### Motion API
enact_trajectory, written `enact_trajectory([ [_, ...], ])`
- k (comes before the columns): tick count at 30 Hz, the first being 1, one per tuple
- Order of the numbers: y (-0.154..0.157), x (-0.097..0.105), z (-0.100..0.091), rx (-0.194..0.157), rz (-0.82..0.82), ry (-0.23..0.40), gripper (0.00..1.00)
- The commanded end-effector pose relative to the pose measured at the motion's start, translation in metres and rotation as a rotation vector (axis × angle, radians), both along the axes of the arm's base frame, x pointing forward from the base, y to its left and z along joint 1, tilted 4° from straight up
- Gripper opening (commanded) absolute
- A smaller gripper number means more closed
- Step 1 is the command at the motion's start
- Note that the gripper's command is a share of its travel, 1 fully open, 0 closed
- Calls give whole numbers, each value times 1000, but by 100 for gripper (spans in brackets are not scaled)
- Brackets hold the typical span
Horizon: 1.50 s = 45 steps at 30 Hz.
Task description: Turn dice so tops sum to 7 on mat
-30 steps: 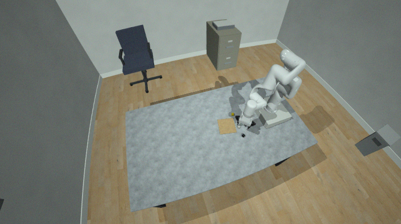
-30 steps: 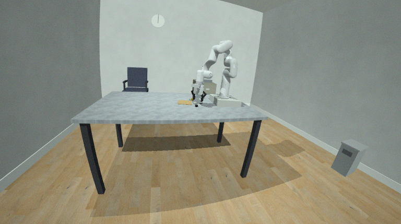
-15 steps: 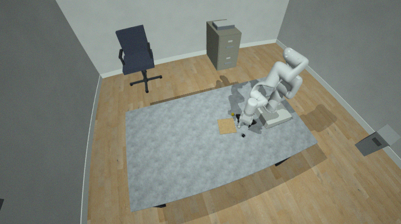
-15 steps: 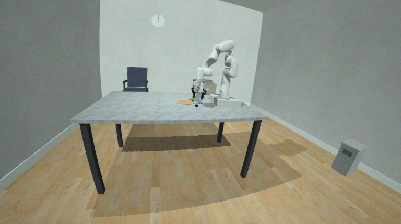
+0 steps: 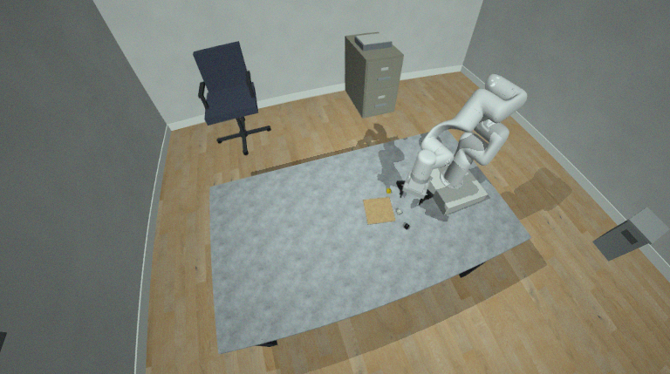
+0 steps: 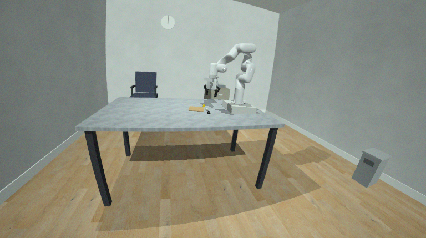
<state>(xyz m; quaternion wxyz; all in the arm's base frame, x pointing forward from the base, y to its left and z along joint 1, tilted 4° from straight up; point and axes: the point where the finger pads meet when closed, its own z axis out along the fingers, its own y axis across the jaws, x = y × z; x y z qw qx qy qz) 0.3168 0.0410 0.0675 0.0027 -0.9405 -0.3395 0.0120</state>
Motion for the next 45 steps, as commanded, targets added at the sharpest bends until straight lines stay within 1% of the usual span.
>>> enact_trajectory([
  [1,0,-1,8,0,0,2,100],
  [9,-2,0,7,-1,-16,2,100],
  [11,-12,3,7,-2,-106,4,100],
  [12,-22,5,7,-4,-185,5,100],
  [16,-34,8,7,-5,-286,6,100],
  [19,-48,10,6,-8,-399,8,100],
  [22,-49,10,6,-8,-403,8,100],
  [23,-63,12,6,-10,-523,10,100],
  [24,-64,12,6,-10,-531,10,100],
  [35,-112,13,4,-18,-902,17,100],
  [38,-112,13,4,-18,-906,17,100],
  [39,-125,12,4,-20,-1007,19,100],
  [40,-131,11,3,-21,-1048,20,100],
  [45,-147,9,3,-24,-1176,22,100],
])
